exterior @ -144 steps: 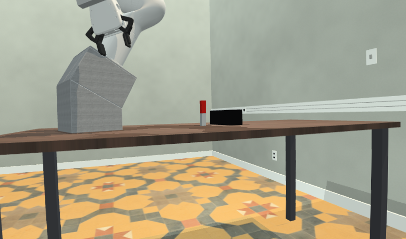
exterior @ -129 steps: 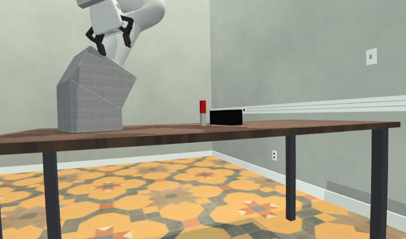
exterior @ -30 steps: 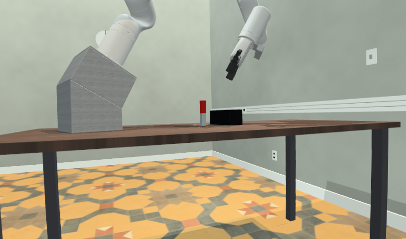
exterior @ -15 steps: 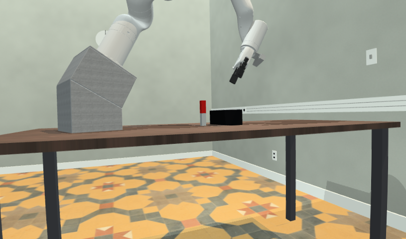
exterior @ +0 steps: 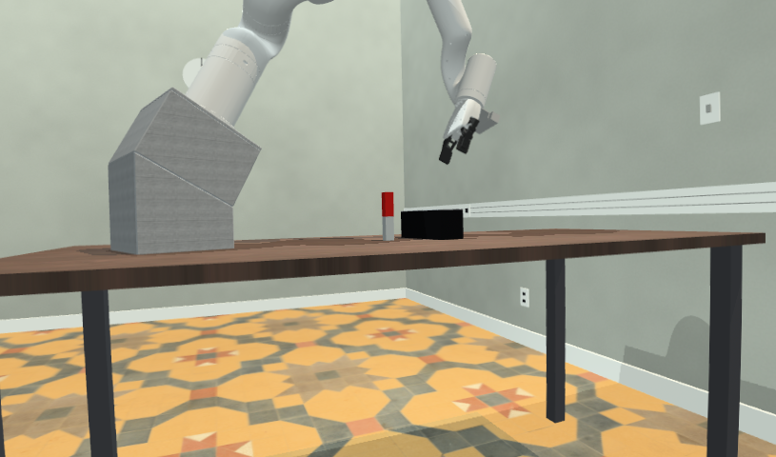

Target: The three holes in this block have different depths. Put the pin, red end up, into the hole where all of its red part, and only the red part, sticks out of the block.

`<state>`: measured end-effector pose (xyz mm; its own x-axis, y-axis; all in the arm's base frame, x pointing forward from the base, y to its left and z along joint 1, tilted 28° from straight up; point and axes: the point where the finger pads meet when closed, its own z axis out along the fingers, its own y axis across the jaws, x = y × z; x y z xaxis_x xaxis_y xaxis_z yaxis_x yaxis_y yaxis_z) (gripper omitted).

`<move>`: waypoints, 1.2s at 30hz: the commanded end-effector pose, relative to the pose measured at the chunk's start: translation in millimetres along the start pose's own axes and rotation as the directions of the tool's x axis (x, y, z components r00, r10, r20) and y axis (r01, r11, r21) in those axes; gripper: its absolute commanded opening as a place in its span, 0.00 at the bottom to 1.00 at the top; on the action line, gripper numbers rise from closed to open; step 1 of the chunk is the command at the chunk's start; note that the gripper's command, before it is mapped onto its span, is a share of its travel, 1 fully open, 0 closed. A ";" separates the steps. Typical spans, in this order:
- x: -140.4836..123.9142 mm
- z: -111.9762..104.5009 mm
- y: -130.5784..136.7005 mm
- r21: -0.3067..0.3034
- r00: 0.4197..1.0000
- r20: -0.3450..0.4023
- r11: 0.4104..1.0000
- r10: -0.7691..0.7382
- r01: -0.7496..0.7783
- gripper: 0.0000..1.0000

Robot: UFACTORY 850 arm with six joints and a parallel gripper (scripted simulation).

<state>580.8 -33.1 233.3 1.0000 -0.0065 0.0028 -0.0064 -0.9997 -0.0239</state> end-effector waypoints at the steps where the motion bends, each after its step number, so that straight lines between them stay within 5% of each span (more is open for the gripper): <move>1: 18.7 -16.1 -35.8 -0.022 1.000 0.004 1.000 -0.005 0.006 1.00; 9: 18.7 -16.1 -35.8 -0.022 1.000 0.004 1.000 -0.005 0.006 1.00; 10: -11.8 -77.5 -22.6 -0.021 1.000 0.003 1.000 -0.005 0.005 1.00; 12: -12.8 -78.9 -22.3 -0.021 1.000 0.003 1.000 -0.005 0.005 1.00; 15: -27.4 -109.5 -16.3 -0.021 1.000 0.003 1.000 -0.005 0.005 1.00; 26: -27.4 -109.5 -16.3 -0.021 1.000 0.003 1.000 -0.005 0.005 1.00; 27: -90.0 -77.4 -10.9 -0.021 1.000 0.005 1.000 -0.005 0.005 1.00; 30: -95.5 -74.5 -10.4 -0.021 1.000 0.005 1.000 -0.005 0.005 1.00; 36: -172.5 -35.9 -3.8 -0.021 1.000 0.005 1.000 -0.005 0.005 1.00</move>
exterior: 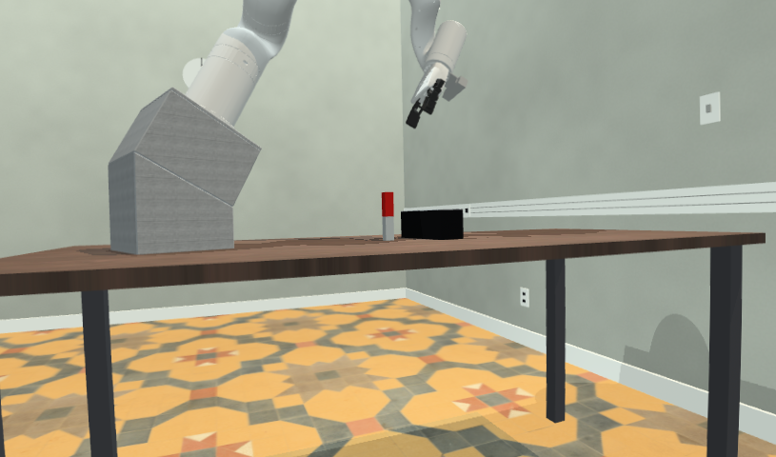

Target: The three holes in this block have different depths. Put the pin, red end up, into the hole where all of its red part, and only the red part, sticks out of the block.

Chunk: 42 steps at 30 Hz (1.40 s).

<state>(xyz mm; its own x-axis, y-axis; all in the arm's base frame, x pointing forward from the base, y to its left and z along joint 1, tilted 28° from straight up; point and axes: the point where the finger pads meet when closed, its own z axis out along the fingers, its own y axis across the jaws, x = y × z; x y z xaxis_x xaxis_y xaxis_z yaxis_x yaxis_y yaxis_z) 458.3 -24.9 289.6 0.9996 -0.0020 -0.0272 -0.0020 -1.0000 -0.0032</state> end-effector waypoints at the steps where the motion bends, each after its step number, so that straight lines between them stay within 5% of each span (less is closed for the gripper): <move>1: -60.6 27.4 5.3 0.000 1.000 -0.025 1.000 0.000 0.000 1.00; 7: -60.6 27.4 5.3 0.000 1.000 -0.025 1.000 0.000 0.000 1.00; 8: -53.2 26.5 4.0 0.099 0.965 -0.044 0.962 0.259 -0.254 1.00; 14: -53.2 26.5 4.0 0.180 0.891 -0.046 0.881 0.453 -0.438 1.00; 24: -53.2 26.5 4.0 0.180 0.891 -0.046 0.881 0.453 -0.438 1.00; 25: -53.2 26.4 4.0 0.279 0.744 -0.029 0.720 0.668 -0.636 1.00; 28: -53.2 26.4 4.0 0.294 0.715 -0.024 0.689 0.699 -0.663 1.00; 31: -53.2 26.4 4.0 0.351 0.593 0.002 0.554 0.806 -0.755 1.00; 41: -53.2 26.4 4.0 0.351 0.593 0.002 0.554 0.806 -0.755 1.00; 42: -53.2 26.4 4.2 0.427 0.369 0.063 0.309 0.927 -0.849 1.00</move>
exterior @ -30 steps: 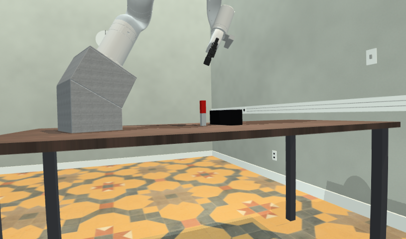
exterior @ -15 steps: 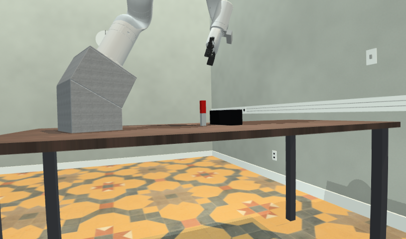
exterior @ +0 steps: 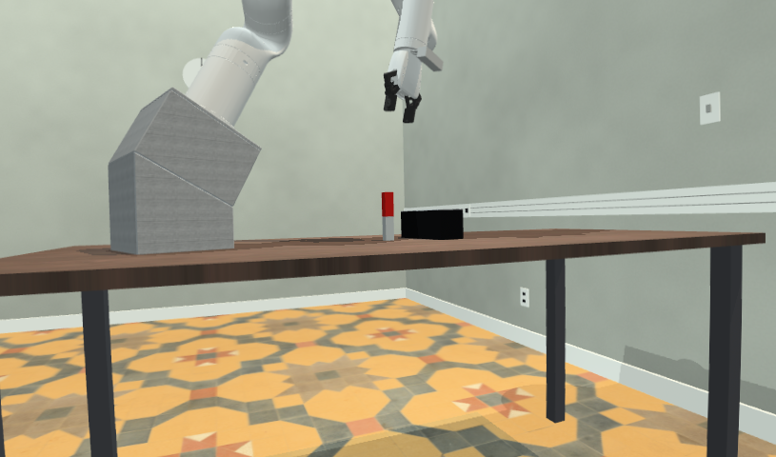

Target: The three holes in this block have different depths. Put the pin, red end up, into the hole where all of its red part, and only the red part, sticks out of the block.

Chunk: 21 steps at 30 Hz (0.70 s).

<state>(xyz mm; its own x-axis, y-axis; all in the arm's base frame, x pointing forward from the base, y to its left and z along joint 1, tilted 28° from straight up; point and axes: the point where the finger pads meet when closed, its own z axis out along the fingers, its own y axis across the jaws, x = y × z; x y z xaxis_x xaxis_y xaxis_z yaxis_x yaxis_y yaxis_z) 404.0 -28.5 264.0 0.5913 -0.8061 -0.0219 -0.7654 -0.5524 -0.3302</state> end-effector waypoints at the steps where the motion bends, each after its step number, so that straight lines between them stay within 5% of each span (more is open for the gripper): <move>1: 0.5 -0.6 -0.3 0.099 0.966 -0.032 0.962 0.258 -0.254 1.00; 6: 0.5 -0.6 -0.3 0.178 0.892 -0.038 0.882 0.450 -0.437 1.00; 21: 0.6 -0.7 0.1 0.169 0.893 -0.040 0.884 0.449 -0.437 1.00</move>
